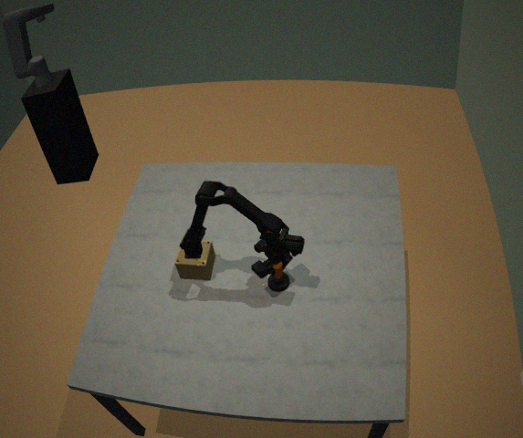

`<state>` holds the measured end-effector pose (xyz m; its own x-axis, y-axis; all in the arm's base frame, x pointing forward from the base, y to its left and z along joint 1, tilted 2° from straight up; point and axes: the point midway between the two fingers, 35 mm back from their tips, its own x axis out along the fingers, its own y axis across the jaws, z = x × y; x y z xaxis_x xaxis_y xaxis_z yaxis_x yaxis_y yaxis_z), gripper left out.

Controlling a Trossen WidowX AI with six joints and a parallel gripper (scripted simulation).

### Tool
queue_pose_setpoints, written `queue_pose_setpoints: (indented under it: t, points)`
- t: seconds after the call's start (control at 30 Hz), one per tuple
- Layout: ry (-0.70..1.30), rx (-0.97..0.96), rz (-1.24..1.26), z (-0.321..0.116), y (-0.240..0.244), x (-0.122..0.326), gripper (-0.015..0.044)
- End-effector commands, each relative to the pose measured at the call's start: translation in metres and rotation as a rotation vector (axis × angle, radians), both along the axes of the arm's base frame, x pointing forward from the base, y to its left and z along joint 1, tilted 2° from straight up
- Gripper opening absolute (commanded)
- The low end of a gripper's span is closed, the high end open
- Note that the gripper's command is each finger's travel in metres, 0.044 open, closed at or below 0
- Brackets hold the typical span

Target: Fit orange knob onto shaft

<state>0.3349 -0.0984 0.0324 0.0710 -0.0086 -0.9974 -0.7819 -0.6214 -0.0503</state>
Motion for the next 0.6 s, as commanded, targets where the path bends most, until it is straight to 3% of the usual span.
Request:
queue_pose_setpoints:
  t: [0.0, 0.57]
  points:
    - [-0.004, -0.004, 0.074, 0.002, 0.0002, 0.0013, 0.0]
    - [-0.004, -0.004, 0.074, -0.0031, 0.0006, 0.0003, 0.0]
